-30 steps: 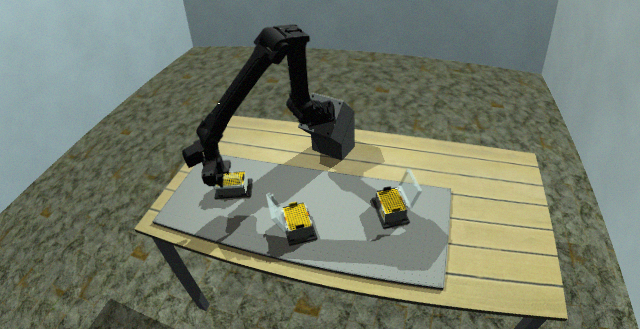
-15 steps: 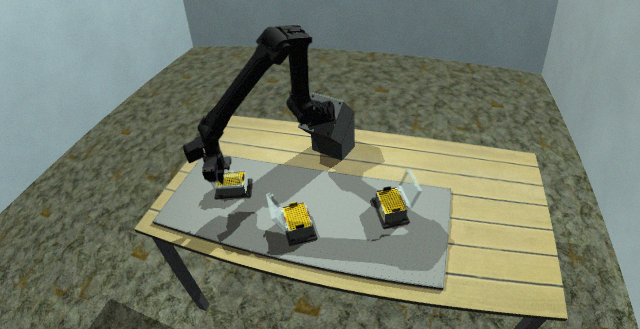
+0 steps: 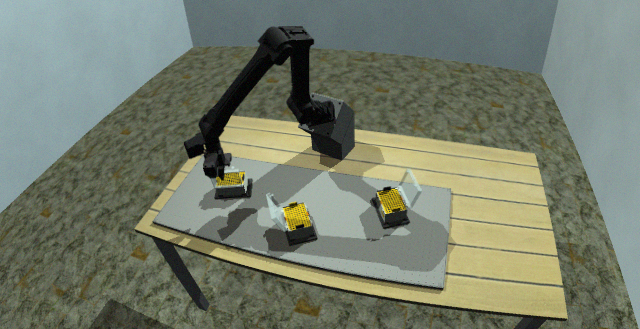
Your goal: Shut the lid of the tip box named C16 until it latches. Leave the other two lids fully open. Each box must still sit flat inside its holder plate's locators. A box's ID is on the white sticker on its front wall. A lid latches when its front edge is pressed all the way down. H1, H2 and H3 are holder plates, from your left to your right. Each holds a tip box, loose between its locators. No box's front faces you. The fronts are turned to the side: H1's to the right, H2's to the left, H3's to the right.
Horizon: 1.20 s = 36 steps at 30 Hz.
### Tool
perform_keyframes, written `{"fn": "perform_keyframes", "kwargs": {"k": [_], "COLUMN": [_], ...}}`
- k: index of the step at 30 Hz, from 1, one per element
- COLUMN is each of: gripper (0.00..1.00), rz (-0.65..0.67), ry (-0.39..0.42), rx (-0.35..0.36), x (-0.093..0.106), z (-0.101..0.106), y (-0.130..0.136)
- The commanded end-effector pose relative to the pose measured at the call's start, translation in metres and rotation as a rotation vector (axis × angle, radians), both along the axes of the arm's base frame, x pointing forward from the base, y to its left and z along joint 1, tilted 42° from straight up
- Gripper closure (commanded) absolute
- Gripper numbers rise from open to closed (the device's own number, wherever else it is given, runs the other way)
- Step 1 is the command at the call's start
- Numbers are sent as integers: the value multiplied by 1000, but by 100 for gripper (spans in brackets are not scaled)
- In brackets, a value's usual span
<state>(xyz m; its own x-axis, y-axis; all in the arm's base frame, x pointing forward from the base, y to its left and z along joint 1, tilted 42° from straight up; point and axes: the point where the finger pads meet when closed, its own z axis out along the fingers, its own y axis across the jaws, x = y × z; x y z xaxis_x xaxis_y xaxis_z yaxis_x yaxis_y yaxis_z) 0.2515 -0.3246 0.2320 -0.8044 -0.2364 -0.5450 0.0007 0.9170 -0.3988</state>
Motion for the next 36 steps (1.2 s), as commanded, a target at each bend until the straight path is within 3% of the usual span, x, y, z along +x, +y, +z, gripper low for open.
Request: {"fn": "perform_keyframes", "kwargs": {"k": [1, 36], "gripper": [100, 100], "rz": [1, 0], "ry": [-8, -3], "rx": [-34, -30], "x": [-10, -45], "z": [4, -15], "y": [-1, -8]}}
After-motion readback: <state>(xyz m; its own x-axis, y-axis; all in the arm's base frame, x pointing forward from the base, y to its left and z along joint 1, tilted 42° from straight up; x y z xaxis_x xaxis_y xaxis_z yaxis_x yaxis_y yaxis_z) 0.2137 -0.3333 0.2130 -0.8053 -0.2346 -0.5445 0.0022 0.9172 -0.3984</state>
